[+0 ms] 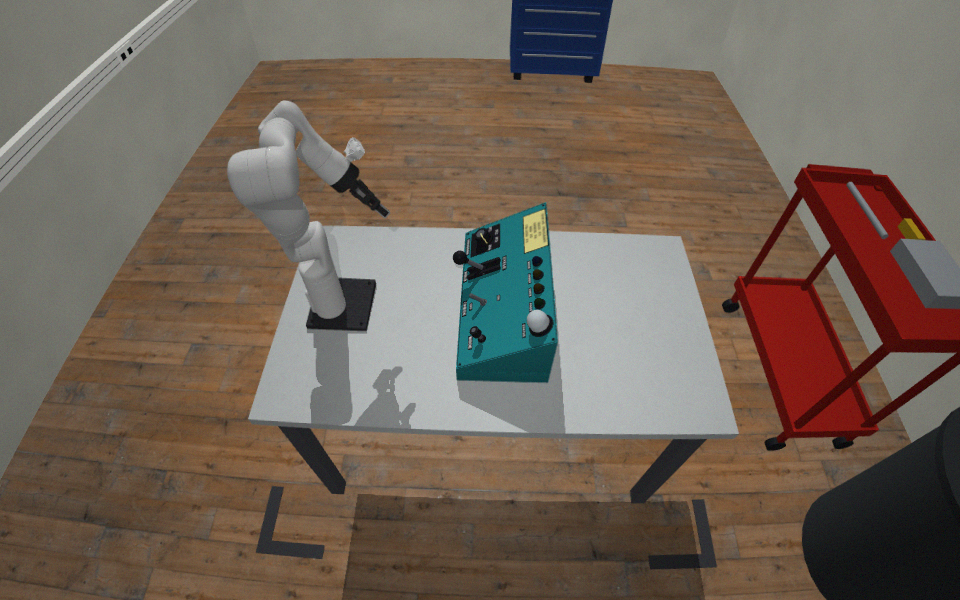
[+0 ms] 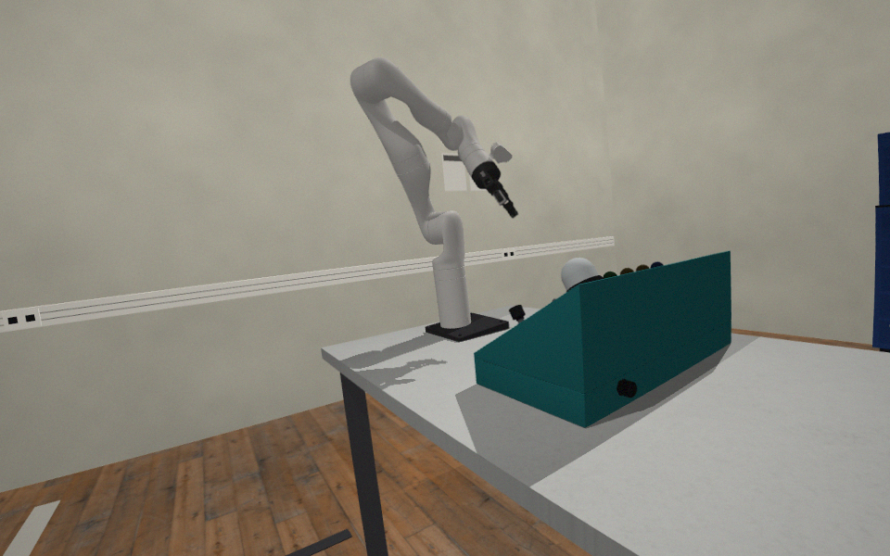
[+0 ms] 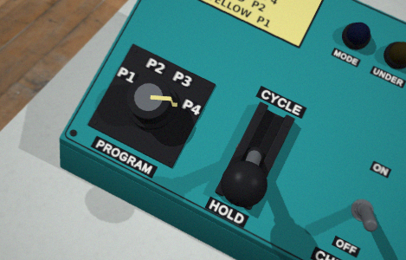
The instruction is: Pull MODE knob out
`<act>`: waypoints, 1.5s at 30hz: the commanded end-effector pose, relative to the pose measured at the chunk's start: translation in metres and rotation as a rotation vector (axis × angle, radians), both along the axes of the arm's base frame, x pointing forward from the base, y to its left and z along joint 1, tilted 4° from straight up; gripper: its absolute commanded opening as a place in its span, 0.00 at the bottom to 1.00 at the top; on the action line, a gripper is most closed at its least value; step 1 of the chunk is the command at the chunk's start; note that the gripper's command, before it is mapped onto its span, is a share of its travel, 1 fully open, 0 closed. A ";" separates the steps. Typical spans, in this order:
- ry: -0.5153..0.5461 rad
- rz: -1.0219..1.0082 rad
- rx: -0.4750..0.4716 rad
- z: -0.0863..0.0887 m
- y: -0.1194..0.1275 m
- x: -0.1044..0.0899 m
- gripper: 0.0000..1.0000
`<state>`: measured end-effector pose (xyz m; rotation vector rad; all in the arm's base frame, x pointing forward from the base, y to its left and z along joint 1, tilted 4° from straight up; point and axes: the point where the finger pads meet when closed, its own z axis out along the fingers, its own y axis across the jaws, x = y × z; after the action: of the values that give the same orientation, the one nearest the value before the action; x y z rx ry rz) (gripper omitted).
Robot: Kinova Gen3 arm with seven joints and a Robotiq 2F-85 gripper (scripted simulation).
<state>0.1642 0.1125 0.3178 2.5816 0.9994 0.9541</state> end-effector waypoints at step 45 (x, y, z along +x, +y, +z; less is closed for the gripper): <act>0.154 -0.282 0.074 0.050 -0.185 0.048 1.00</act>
<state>0.2121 -0.0711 0.3675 2.7939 0.6187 0.7441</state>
